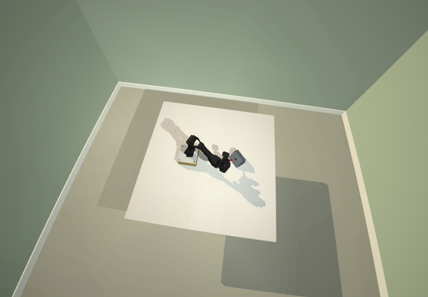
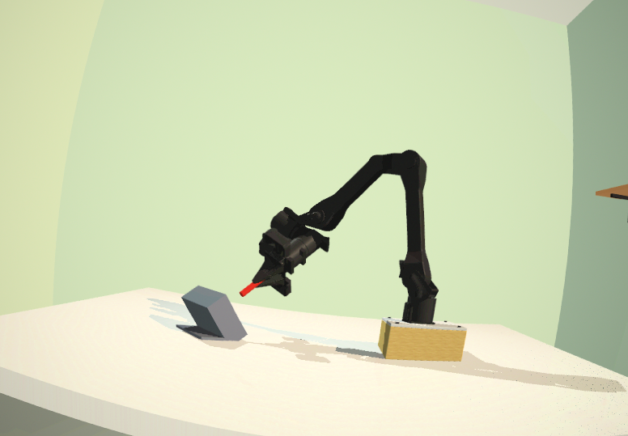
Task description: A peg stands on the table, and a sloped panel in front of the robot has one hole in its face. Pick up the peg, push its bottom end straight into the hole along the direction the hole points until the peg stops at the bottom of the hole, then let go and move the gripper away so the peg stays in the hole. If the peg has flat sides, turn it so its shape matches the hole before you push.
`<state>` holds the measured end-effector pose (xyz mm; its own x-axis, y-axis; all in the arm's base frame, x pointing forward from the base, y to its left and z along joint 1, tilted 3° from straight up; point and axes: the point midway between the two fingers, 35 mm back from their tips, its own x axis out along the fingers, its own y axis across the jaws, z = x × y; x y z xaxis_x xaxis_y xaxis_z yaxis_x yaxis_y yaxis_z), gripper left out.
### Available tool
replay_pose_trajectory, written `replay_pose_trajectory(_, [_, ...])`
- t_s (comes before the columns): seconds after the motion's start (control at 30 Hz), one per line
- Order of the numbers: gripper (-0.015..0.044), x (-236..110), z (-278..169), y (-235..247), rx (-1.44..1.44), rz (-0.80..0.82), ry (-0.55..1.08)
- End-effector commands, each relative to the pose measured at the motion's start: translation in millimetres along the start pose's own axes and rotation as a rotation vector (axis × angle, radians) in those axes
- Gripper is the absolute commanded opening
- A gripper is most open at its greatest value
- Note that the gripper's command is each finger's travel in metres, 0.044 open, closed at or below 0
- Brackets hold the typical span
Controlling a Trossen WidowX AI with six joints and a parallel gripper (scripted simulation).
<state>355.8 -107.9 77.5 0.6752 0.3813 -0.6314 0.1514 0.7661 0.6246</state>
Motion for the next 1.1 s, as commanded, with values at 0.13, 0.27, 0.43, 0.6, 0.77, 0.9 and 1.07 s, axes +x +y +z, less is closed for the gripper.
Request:
replay_pose_trajectory(0.13, [0.0000,14,-2,-4,0.027,0.012,-0.003])
replay_pose_trajectory(0.27, [0.0000,19,-2,-4,0.032,0.017,-0.011])
replay_pose_trajectory(0.43, [0.0000,25,-1,-5,0.038,0.023,-0.020])
replay_pose_trajectory(0.6, [0.0000,29,-1,-6,0.035,0.027,-0.025])
replay_pose_trajectory(0.77, [0.0000,31,-1,-6,0.021,0.029,-0.027])
replay_pose_trajectory(0.9, [0.0000,31,-1,-6,0.021,0.029,-0.027])
replay_pose_trajectory(1.07, [0.0000,32,-1,-6,0.020,0.029,-0.028])
